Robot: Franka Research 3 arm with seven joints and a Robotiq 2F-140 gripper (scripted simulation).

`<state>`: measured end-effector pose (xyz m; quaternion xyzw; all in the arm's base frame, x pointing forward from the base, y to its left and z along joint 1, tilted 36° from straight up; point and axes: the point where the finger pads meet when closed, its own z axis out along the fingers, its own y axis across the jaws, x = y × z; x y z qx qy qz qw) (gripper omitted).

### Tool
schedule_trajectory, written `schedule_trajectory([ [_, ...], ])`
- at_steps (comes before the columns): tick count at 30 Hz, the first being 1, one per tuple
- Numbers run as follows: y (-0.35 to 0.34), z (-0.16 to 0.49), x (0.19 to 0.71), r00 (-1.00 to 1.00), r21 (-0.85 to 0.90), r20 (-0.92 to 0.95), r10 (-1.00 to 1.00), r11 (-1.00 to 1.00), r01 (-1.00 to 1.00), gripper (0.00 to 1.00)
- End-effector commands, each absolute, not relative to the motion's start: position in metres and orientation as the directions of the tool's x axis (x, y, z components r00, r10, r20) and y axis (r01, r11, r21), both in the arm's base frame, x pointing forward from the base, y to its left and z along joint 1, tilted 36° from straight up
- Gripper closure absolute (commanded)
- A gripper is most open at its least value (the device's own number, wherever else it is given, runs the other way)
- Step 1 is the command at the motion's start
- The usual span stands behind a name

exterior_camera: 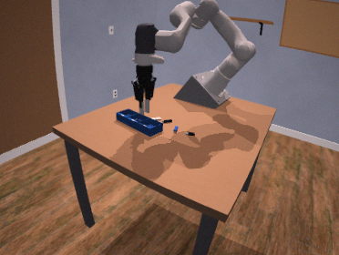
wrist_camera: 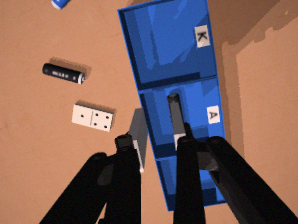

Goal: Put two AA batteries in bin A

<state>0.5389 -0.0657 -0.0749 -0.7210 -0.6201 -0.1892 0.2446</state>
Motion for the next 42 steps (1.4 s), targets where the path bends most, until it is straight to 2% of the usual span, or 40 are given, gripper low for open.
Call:
schedule_trajectory([
  [1,-0.053,-0.060,0.537,0.302,-0.190,0.553,0.776,-0.236,0.953,0.83],
  [21,0.049,0.027,0.486,0.473,-0.337,0.502,0.724,-0.340,0.878,0.83],
  [42,0.050,0.028,0.490,0.739,-0.468,0.366,0.566,-0.574,0.672,0.83],
])
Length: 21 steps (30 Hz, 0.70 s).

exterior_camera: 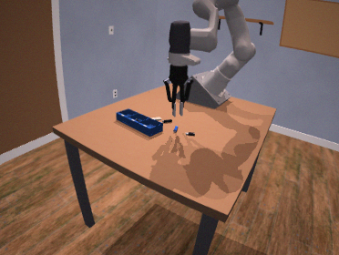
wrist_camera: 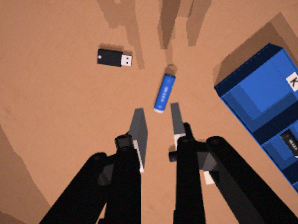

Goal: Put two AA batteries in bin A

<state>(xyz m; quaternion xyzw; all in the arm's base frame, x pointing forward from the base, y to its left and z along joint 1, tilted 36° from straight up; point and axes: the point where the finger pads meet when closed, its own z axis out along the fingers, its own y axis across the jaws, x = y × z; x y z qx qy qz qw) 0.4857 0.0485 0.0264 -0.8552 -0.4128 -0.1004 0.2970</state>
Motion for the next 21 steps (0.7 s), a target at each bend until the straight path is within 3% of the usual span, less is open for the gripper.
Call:
schedule_trajectory([
  [1,0.0498,0.0275,0.4897,0.751,-0.473,0.358,0.555,-0.586,0.658,0.83],
  [21,0.0488,0.0267,0.4908,0.916,-0.539,0.224,0.332,-0.741,0.400,0.83],
])
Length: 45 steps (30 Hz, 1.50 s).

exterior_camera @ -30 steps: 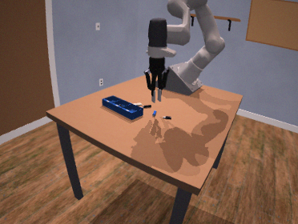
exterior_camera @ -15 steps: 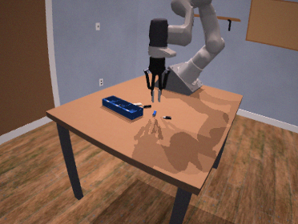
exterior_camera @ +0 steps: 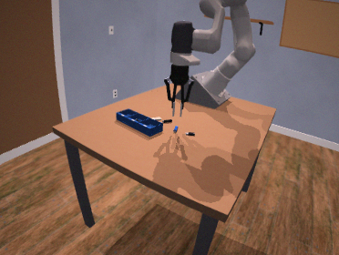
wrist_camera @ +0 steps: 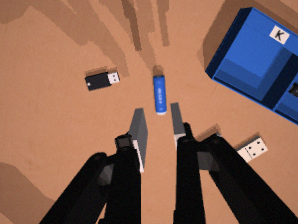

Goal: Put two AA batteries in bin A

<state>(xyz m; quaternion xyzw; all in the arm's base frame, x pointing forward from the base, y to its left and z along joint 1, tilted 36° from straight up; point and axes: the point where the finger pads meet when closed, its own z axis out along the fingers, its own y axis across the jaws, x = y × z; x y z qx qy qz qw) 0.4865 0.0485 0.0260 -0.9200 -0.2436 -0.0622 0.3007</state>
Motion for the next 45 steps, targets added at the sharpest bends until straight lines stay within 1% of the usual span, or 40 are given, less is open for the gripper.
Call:
schedule_trajectory([
  [1,0.0487,0.0267,0.4908,0.916,-0.539,0.224,0.332,-0.741,0.400,0.83],
  [45,0.0463,0.0250,0.4865,0.916,-0.539,0.224,0.332,-0.741,0.400,0.83],
])
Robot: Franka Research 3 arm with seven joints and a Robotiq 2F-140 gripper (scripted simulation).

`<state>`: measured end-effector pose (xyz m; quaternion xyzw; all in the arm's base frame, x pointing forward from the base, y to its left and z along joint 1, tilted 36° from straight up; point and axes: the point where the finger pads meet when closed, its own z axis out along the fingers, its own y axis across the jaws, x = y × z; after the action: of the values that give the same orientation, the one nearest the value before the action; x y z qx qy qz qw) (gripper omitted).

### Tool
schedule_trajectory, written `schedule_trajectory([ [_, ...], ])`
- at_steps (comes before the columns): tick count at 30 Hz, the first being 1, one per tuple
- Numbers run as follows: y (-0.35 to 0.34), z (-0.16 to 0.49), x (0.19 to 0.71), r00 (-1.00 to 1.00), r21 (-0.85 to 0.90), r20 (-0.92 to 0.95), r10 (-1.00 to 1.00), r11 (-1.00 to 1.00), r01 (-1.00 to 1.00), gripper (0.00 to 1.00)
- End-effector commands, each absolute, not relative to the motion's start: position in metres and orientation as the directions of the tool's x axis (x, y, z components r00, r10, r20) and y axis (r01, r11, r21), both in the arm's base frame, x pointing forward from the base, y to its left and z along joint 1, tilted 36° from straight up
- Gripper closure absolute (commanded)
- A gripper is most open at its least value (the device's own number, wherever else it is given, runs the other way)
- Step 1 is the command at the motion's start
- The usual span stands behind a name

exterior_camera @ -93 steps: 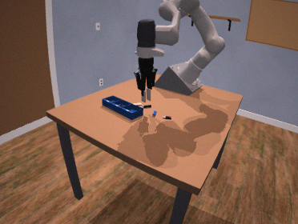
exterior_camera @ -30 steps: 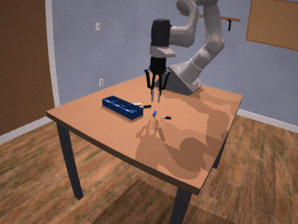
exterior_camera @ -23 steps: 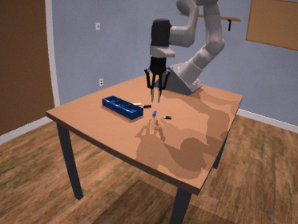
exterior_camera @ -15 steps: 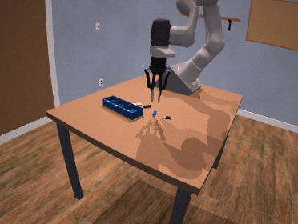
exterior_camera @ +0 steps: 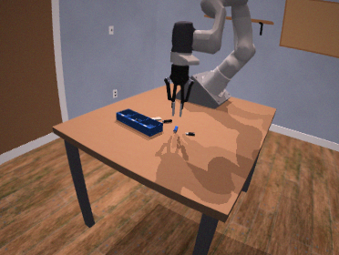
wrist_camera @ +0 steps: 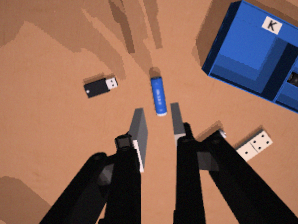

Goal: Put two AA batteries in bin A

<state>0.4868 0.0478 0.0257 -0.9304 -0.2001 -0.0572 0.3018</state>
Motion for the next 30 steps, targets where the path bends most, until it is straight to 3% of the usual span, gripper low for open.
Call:
schedule_trajectory([
  [1,0.046,0.025,0.486,0.916,-0.539,0.224,0.332,-0.741,0.400,0.83],
  [30,0.083,-0.027,0.491,0.916,-0.539,0.224,0.332,-0.741,0.400,0.83],
])
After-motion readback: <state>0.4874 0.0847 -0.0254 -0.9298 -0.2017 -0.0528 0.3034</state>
